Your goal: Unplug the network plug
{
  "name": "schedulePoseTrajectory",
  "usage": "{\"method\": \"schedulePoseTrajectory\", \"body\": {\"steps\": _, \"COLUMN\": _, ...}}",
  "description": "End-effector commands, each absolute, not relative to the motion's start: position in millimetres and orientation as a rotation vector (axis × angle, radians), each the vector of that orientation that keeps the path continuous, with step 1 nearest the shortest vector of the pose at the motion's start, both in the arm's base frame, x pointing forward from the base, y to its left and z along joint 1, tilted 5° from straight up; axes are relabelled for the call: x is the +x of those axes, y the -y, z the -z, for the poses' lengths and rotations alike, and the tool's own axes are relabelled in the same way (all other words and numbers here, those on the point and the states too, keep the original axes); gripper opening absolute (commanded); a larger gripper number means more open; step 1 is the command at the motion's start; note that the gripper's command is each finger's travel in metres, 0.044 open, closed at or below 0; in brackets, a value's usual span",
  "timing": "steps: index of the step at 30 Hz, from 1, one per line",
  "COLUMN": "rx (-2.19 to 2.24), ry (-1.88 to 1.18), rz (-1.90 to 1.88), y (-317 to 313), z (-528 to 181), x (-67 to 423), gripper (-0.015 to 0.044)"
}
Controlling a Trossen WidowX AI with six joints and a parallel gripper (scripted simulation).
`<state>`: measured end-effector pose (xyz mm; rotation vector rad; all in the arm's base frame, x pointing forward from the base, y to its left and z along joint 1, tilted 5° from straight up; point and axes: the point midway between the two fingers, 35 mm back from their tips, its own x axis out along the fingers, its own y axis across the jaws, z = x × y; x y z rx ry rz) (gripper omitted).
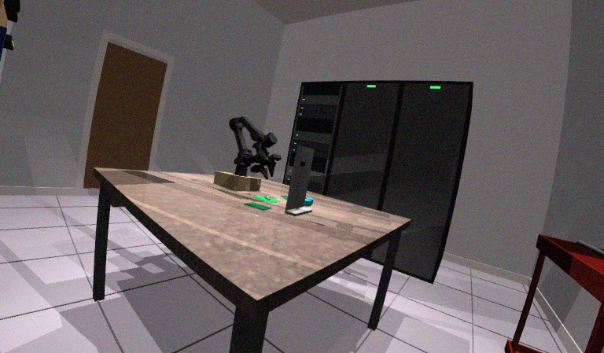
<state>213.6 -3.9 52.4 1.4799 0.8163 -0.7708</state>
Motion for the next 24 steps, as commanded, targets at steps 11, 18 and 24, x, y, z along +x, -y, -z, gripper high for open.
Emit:
{"method": "schedulePoseTrajectory", "body": {"steps": 11, "rx": 1.480, "ry": -0.816, "rz": 0.770, "y": 5, "z": -73, "x": 214, "gripper": 0.0156}}
{"method": "schedulePoseTrajectory", "body": {"steps": 18, "rx": 1.480, "ry": -0.815, "rz": 0.767, "y": 7, "z": -94, "x": 218, "gripper": 0.0156}}
{"method": "schedulePoseTrajectory", "body": {"steps": 24, "rx": 1.480, "ry": -0.815, "rz": 0.766, "y": 8, "z": -113, "x": 219, "gripper": 0.0156}}
